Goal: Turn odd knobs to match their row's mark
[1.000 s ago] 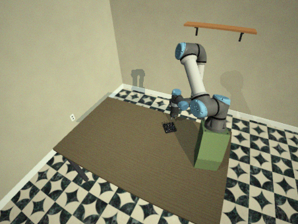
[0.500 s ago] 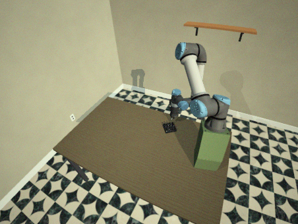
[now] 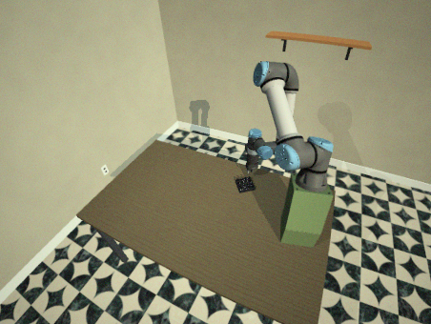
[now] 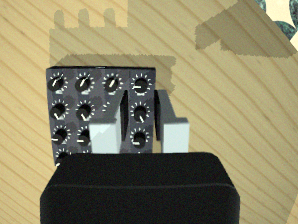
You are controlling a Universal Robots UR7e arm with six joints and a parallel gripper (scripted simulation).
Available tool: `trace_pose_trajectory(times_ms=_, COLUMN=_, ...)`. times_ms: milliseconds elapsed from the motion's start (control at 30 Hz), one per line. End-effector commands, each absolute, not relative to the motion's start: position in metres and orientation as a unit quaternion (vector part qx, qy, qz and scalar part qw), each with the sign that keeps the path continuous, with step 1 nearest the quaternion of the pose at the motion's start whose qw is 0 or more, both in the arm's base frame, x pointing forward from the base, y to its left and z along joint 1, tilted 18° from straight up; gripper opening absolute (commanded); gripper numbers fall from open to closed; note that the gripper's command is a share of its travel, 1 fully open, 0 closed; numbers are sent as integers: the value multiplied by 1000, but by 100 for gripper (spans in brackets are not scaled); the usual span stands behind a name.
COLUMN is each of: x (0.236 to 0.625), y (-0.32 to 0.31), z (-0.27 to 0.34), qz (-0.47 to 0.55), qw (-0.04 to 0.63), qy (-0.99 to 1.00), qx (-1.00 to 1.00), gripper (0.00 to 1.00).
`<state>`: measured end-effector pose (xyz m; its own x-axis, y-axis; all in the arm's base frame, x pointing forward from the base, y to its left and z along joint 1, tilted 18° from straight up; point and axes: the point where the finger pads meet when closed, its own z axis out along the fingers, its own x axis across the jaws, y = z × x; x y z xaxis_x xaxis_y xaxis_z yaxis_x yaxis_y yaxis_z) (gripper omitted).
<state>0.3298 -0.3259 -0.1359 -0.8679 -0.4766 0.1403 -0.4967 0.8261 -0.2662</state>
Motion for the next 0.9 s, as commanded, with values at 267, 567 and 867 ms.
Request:
trace_pose_trajectory(times_ms=267, x=331, y=-328, z=-137, qz=150, qw=33, qy=-955, qx=255, gripper=46)
trace_pose_trajectory(times_ms=567, x=331, y=-331, z=-142, qz=150, qw=33, qy=-955, qx=254, gripper=46)
trace_pose_trajectory(times_ms=867, x=331, y=-333, z=-150, qz=150, qw=33, qy=-955, qx=254, gripper=46)
